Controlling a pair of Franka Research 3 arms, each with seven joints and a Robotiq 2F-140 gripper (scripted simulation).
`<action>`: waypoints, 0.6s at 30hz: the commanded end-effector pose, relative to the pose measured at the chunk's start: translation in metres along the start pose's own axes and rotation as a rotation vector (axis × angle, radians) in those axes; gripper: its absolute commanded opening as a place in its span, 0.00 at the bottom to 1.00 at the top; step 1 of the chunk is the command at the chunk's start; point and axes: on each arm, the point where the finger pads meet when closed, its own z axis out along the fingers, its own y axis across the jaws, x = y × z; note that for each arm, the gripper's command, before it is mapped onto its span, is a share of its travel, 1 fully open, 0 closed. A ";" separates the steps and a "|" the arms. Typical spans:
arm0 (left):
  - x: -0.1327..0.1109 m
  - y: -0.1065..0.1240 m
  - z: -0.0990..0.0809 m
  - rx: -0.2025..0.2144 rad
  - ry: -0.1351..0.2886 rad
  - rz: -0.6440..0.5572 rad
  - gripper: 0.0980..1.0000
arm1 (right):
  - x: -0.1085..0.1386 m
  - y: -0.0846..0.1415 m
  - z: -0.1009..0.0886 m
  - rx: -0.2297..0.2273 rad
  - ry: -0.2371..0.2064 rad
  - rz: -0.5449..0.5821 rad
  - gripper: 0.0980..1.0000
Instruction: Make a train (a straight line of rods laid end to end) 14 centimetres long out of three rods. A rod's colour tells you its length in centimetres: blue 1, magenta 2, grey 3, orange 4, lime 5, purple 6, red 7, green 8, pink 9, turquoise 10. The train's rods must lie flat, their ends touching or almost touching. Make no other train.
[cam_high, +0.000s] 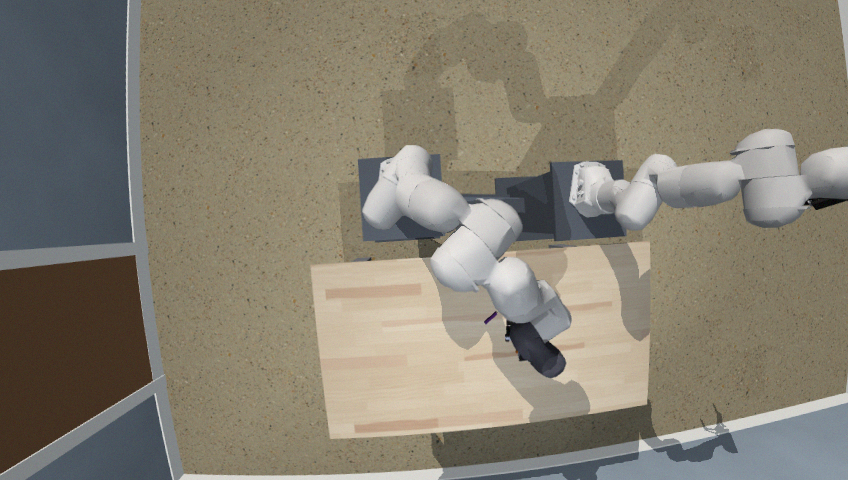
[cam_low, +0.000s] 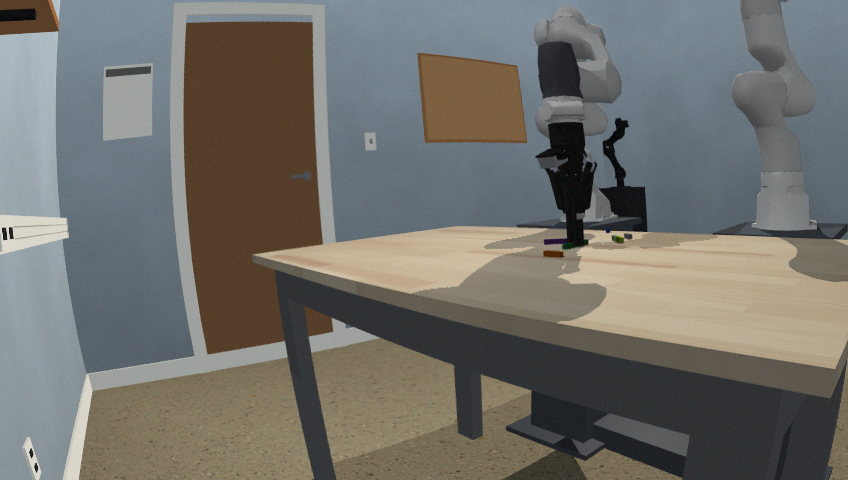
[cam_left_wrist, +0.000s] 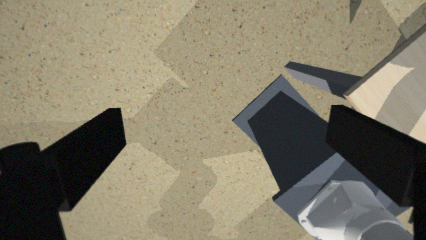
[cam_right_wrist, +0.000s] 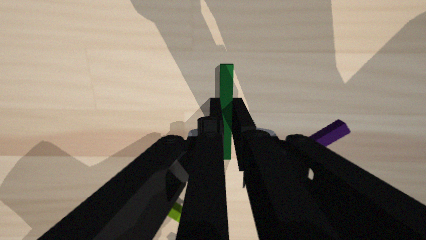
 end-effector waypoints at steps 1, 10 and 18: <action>-0.002 0.000 0.000 0.001 -0.005 0.003 1.00 | 0.000 0.001 0.001 0.000 0.000 -0.004 0.03; -0.002 0.000 0.000 0.001 -0.005 0.003 1.00 | 0.000 0.001 -0.008 0.000 0.000 -0.004 0.03; -0.002 0.000 0.000 0.001 -0.005 0.003 1.00 | 0.000 0.001 -0.053 0.000 0.000 -0.004 0.03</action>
